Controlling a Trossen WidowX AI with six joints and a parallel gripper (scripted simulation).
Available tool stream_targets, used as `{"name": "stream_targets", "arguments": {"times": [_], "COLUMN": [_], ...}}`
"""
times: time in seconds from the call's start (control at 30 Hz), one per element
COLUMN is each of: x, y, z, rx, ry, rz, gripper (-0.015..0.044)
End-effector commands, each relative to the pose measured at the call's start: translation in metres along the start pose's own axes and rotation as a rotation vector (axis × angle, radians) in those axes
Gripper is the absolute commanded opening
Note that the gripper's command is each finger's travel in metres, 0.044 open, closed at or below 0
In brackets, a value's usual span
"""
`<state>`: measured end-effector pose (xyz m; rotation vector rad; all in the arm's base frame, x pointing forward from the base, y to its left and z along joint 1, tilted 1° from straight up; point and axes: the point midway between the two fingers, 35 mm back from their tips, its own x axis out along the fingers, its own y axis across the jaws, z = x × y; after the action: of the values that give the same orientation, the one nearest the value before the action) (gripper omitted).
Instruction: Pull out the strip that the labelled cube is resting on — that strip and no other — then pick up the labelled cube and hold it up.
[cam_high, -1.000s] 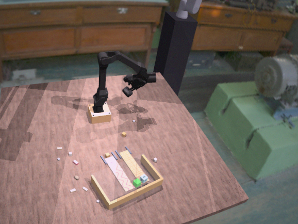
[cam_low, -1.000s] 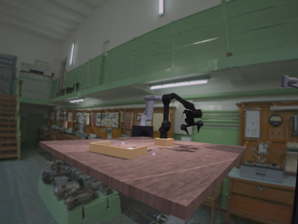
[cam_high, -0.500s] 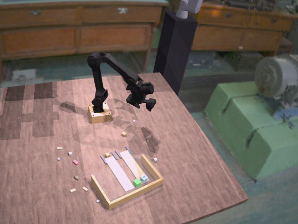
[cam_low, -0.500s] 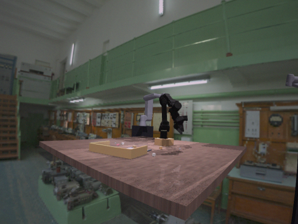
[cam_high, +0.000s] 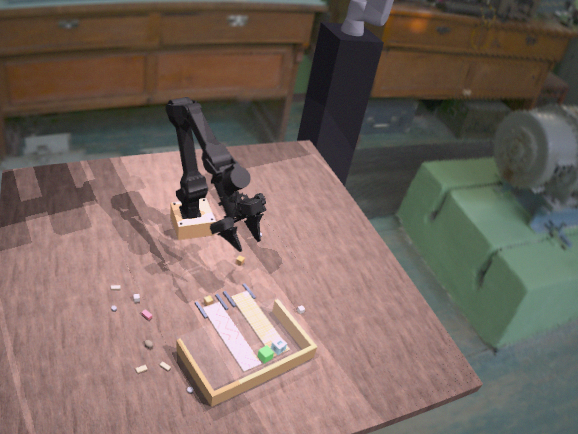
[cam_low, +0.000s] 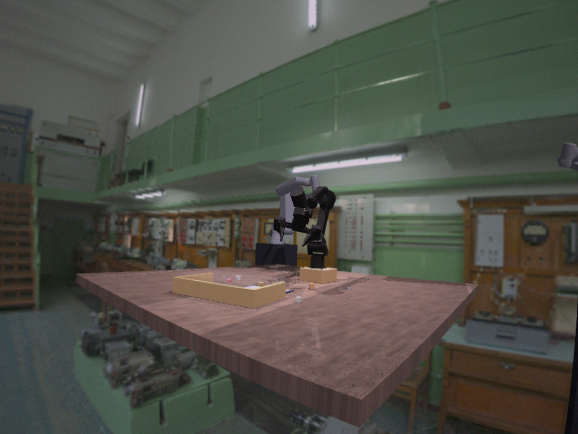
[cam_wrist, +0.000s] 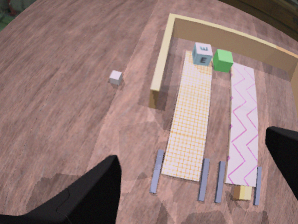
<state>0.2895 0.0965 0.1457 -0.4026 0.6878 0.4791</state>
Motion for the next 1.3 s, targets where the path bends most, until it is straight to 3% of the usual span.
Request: {"name": "stream_targets", "arguments": {"times": [0.0, 0.67, 0.77, 1.17, 1.27], "x": [-0.021, -0.026, -0.017, 0.063, 0.082], "y": [-0.071, -0.081, -0.08, -0.054, -0.042], "z": [-0.018, -0.021, -0.018, -0.012, -0.016], "rx": [0.425, 0.487, 0.489, 0.462, 0.444], "ry": [-0.086, -0.105, -0.043, 0.475, 0.606], "rz": [-0.261, -0.299, -0.271, -0.064, -0.019], "gripper": [0.04, 0.04, 0.0321, 0.0006, 0.0]}}
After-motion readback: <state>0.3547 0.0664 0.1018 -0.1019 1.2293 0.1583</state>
